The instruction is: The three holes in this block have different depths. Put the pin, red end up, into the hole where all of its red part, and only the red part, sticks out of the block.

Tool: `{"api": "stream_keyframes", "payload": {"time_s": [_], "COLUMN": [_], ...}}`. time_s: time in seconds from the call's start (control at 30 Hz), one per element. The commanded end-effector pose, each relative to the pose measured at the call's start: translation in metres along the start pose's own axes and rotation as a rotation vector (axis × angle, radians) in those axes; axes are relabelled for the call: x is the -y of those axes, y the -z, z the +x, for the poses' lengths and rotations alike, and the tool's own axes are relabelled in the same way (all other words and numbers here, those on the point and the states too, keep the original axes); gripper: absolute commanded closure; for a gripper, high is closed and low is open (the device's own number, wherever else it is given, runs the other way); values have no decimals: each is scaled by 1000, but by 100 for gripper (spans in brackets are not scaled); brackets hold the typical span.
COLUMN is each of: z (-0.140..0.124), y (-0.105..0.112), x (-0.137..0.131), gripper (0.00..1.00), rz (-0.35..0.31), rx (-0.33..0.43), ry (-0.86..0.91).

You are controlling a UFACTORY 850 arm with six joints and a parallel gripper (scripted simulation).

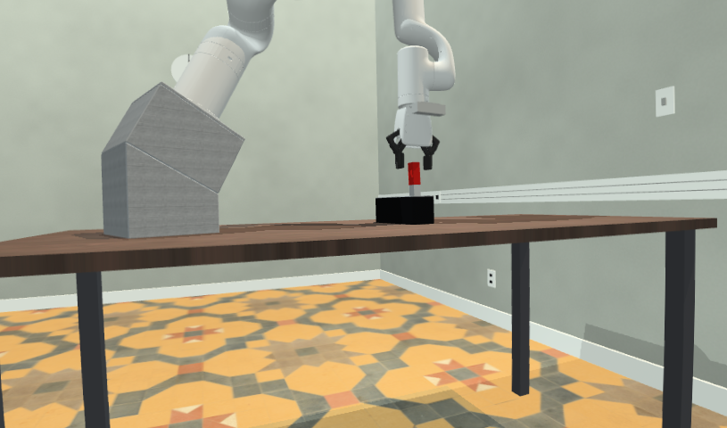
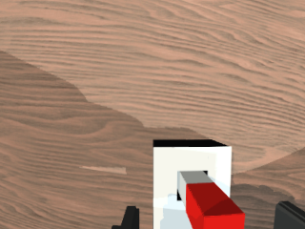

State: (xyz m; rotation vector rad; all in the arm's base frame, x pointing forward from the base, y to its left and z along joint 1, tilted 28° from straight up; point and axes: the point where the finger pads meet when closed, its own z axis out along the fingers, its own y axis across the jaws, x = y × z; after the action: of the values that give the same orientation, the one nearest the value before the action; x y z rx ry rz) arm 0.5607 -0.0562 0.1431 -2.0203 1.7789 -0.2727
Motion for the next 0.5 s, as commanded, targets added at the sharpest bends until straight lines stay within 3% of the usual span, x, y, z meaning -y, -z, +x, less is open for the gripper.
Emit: {"api": "stream_keyframes", "payload": {"time_s": [0.0,0.37,0.4,0.47], "z": [0,0,0,0], "y": [3,3,15,15], "x": [0,0,0,0], "gripper": [0,0,0,0], "rz": [-1,-1,-1,-1], "rx": [1,1,1,1], "ry": [-1,-1,-1,-1]}}
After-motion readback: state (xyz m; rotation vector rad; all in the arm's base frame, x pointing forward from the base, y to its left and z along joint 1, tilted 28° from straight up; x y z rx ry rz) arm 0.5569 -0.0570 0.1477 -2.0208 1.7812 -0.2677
